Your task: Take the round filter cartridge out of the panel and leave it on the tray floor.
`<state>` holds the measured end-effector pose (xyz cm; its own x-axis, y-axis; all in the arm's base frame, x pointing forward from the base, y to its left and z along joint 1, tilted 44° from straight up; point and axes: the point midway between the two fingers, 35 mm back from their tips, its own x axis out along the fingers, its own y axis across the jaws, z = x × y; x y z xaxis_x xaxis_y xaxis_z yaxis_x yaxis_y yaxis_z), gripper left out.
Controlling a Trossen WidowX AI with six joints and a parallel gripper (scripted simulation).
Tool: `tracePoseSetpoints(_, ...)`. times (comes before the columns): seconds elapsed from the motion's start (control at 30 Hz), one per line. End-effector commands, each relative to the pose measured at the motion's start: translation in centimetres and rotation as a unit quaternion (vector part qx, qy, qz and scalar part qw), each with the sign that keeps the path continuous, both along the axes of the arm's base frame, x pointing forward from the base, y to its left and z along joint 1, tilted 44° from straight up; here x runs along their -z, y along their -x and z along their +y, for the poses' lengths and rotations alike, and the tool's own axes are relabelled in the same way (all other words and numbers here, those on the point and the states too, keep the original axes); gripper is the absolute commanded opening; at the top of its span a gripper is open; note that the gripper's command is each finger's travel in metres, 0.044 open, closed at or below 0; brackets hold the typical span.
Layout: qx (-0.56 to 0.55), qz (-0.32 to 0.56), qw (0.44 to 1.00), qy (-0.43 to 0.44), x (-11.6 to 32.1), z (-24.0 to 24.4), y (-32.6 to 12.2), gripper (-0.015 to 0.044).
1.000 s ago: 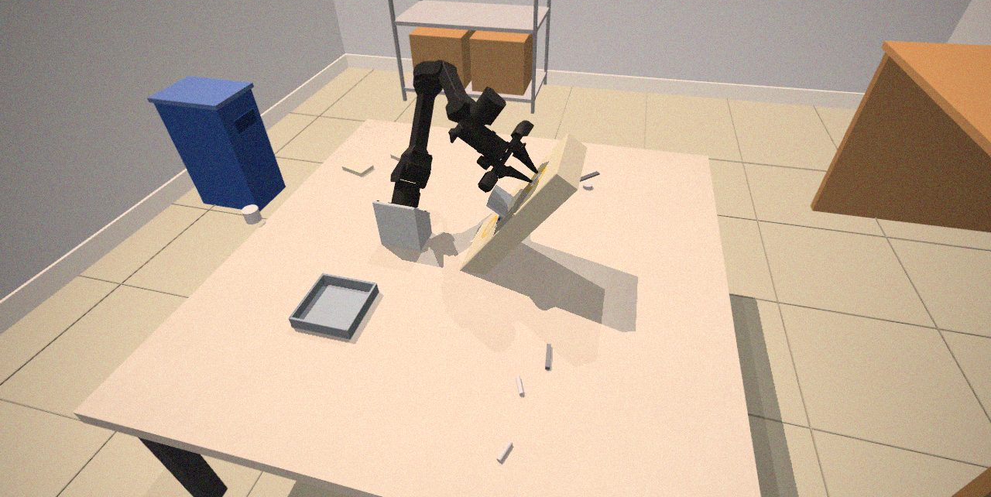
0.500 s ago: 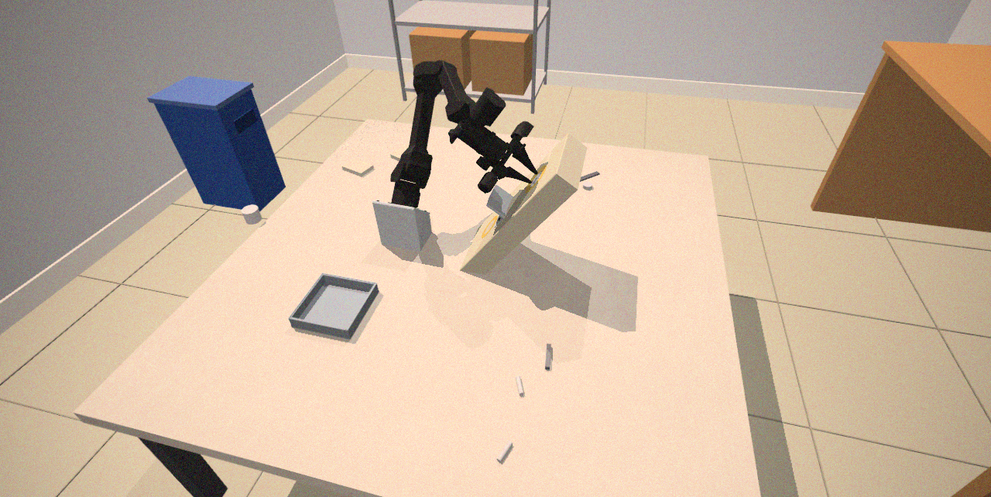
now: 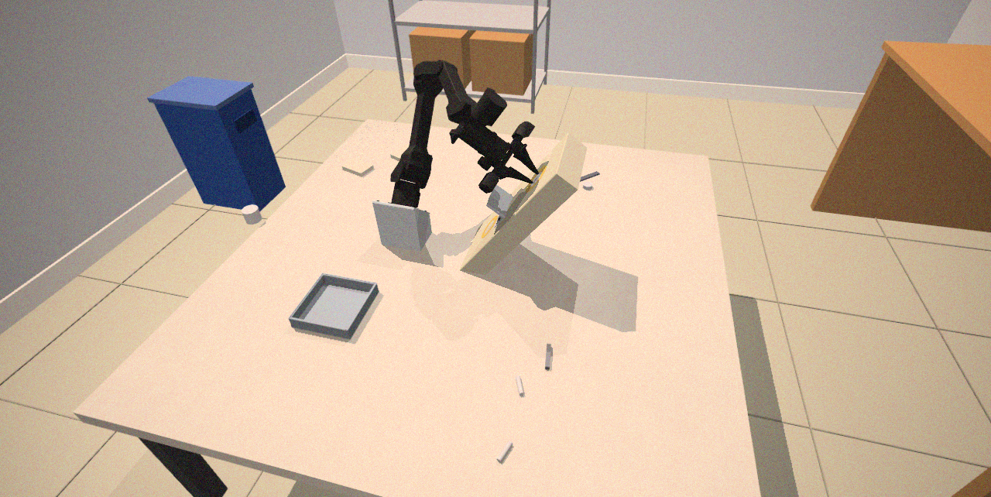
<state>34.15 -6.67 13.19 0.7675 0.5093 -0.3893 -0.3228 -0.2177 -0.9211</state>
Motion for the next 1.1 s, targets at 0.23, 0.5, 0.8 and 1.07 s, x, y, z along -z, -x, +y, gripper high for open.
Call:
tracePoseSetpoints(0.23,0.001,0.001,1.000,0.000,0.2,0.2,-0.3,0.0112)
tracePoseSetpoints(0.5,0.001,0.001,1.000,0.000,0.4,0.5,-0.8,0.0112)
tracePoseSetpoints(0.8,0.001,0.001,1.000,0.000,0.5,0.6,-1.0,0.0112)
tracePoseSetpoints(1.07,0.001,0.001,1.000,0.000,0.6,0.8,-1.2,0.0112)
